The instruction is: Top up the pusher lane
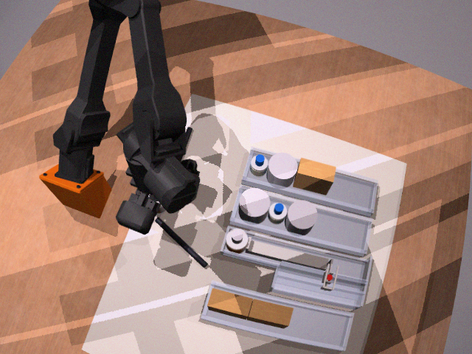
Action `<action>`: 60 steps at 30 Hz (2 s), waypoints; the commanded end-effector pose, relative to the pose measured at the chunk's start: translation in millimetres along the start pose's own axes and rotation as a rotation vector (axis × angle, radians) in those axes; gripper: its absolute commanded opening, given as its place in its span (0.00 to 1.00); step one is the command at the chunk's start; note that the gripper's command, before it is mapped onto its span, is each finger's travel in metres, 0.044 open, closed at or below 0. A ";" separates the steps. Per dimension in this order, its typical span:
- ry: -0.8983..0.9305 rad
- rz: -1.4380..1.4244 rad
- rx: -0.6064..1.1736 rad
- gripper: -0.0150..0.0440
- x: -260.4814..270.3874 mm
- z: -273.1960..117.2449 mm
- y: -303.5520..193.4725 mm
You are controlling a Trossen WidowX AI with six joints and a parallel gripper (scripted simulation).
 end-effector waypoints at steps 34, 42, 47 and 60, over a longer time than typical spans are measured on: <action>0.016 -0.052 -0.015 0.25 -15.9 -45.5 89.5; 0.025 -0.075 -0.014 0.25 -14.1 -24.8 123.9; 0.025 -0.075 -0.015 0.25 -13.9 -17.4 124.1; 0.026 -0.075 -0.015 0.25 -13.1 -0.1 125.1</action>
Point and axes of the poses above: the point midway between the two fingers, 35 mm back from their tips, its own z axis out along the fingers, its own x axis across the jaws, y = z × x, the point moved 7 cm from there along -z, back along the fingers, and after that the axes turned 4 degrees about z, right-handed, at the moved point
